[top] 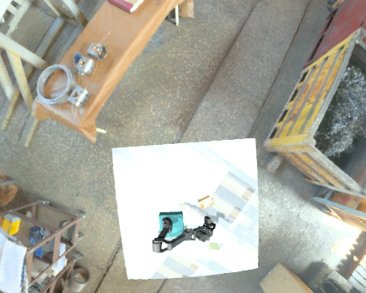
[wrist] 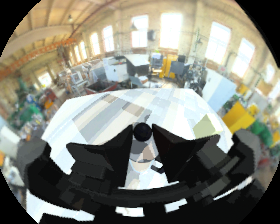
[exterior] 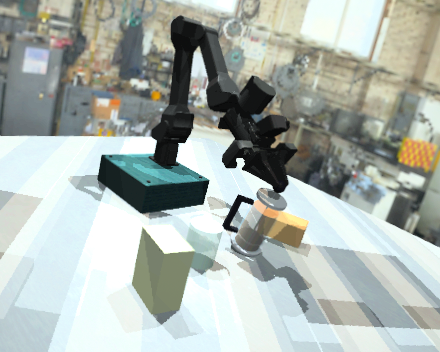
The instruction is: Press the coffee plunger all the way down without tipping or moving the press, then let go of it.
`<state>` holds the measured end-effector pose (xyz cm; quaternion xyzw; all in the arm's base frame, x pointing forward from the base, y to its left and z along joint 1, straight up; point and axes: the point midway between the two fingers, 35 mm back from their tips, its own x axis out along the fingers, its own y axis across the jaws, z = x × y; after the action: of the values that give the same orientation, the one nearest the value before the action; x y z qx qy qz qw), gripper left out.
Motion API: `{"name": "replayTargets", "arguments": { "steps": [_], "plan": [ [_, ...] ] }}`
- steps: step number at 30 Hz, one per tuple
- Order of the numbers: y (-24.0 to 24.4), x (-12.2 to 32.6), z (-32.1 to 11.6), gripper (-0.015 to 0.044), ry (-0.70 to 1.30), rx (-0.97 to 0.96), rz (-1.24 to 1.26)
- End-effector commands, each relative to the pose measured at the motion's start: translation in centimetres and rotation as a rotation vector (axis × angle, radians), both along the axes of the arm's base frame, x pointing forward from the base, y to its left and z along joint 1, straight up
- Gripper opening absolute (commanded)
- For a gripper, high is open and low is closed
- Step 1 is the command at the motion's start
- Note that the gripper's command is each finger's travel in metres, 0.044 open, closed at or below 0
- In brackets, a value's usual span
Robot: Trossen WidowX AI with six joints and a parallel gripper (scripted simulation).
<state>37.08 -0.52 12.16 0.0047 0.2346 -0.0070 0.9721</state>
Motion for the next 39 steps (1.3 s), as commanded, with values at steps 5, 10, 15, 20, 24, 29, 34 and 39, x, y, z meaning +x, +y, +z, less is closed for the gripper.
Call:
{"name": "replayTargets", "arguments": {
  "steps": [5,10,15,20,24,29,34,39],
  "plan": [
    [0.0,0.0,-0.7,0.0117,0.026,-0.004,0.003],
    [0.0,0.1,-0.7,0.0117,0.026,-0.004,0.003],
    [0.0,0.1,-0.1,0.0117,0.003,0.000,0.000],
    [0.0,0.1,-0.1,0.0117,0.003,0.000,0.000],
    [0.0,0.1,-0.1,0.0222,0.003,0.000,0.000],
    [0.0,0.1,-0.1,0.0353,0.003,0.000,0.000],
    [0.0,0.1,-0.1,0.0440,0.003,0.000,0.000],
    [0.0,-0.4,1.6,0.0440,0.009,-0.001,0.000]
  ]
}}
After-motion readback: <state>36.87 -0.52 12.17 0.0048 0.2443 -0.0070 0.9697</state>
